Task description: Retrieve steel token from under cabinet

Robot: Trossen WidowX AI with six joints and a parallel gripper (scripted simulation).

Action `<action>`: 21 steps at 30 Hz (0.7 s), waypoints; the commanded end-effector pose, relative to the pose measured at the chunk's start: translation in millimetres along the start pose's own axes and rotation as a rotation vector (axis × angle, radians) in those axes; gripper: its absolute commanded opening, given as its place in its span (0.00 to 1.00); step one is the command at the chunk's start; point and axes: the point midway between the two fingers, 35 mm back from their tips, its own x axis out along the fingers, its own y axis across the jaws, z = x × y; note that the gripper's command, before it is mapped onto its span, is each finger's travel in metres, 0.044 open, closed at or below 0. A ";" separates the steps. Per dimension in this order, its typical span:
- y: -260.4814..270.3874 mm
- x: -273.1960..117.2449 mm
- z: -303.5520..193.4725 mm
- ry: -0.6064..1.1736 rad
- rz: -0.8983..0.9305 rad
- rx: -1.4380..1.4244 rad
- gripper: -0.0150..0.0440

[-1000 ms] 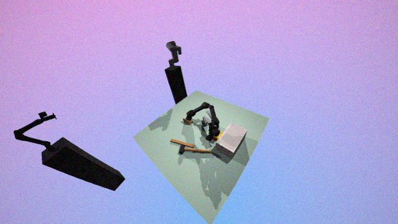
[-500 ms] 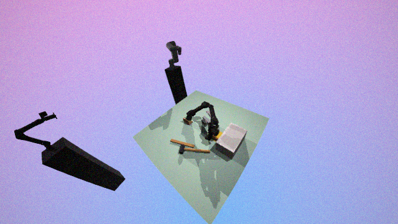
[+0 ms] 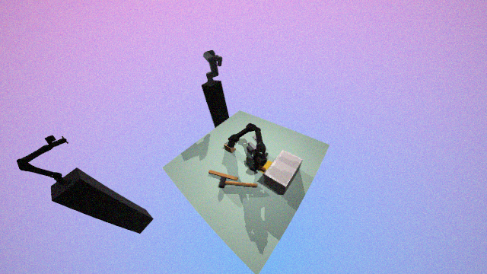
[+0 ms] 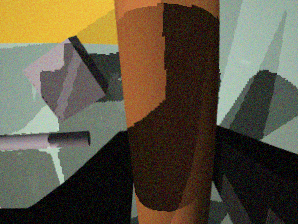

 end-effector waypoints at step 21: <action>-1.0 0.7 -24.3 0.003 0.000 -0.005 0.25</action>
